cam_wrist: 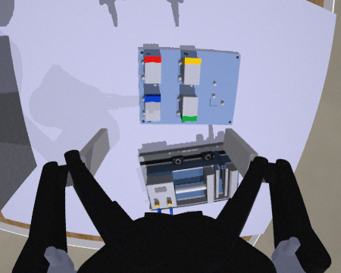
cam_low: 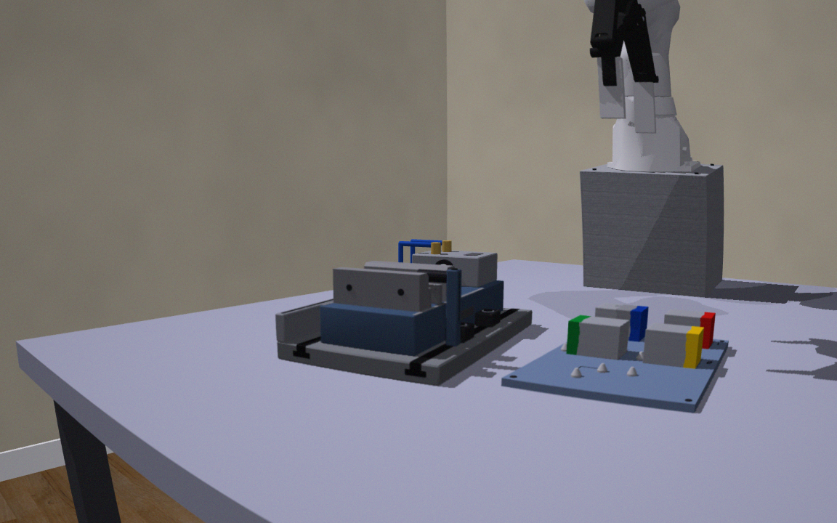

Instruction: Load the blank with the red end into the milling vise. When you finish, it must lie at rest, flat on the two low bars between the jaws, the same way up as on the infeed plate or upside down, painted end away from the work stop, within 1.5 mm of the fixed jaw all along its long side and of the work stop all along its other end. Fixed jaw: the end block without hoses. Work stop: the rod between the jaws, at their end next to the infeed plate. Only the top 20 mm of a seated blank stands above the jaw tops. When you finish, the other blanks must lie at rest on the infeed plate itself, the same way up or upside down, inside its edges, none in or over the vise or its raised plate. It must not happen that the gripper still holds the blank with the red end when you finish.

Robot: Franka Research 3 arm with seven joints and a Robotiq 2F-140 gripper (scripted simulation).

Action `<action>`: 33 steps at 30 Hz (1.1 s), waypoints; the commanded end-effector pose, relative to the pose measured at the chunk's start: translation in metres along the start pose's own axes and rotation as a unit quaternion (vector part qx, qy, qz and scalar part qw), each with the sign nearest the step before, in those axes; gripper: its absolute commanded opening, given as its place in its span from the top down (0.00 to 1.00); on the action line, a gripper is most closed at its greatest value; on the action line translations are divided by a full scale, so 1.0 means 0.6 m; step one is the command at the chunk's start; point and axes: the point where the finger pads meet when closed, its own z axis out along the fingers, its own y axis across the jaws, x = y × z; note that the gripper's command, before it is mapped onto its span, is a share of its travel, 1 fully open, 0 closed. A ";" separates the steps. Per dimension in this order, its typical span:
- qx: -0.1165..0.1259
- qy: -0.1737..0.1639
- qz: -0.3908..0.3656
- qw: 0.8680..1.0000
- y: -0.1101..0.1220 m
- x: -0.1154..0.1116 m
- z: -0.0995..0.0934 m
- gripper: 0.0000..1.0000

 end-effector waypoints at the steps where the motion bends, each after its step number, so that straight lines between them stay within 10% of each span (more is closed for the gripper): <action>1: -0.001 -0.002 -0.003 1.000 0.002 -0.001 0.051 0.00; 3: -0.002 -0.002 -0.004 1.000 0.004 0.000 0.090 0.00; 33: -0.001 -0.002 -0.002 1.000 0.004 0.000 0.102 0.00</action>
